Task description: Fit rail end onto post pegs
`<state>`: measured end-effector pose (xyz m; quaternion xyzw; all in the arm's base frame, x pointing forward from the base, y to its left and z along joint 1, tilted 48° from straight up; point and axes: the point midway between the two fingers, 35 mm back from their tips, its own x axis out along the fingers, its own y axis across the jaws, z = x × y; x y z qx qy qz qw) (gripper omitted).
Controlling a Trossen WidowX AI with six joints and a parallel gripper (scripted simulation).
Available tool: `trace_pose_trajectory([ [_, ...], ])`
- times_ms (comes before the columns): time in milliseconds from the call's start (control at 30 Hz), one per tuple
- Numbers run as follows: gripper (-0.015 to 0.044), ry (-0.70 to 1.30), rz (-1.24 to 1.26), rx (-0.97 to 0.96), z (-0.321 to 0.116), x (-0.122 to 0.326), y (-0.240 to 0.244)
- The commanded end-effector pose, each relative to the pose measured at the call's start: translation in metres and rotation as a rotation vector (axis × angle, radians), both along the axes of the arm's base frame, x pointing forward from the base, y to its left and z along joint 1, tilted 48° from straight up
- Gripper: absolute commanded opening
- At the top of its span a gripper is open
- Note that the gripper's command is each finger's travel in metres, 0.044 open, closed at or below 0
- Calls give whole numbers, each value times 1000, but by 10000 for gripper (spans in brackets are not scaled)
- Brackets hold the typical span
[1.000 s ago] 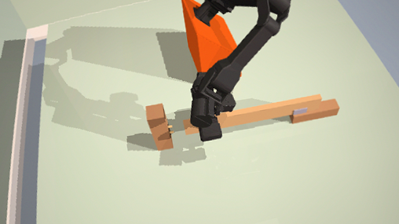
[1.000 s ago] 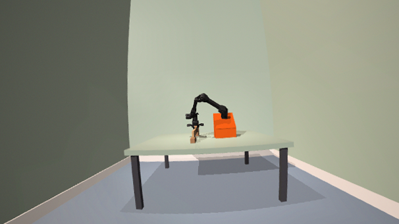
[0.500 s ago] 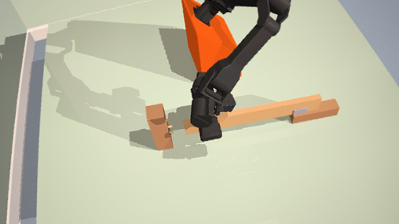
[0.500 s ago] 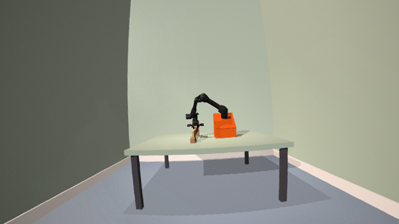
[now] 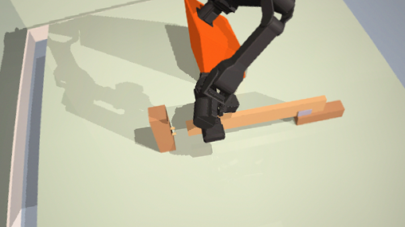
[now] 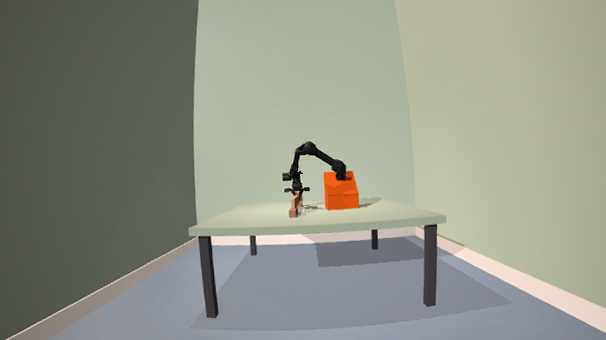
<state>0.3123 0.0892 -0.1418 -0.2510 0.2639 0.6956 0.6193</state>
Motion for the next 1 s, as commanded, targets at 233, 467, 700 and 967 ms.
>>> trace_pose_trajectory([
  [233,0,-1,-6,0,0,0,-1],
  [467,0,-1,-6,0,0,0,-1],
  [700,0,-1,-6,0,0,0,-1],
  [967,0,-1,-6,0,-2,0,-2],
])
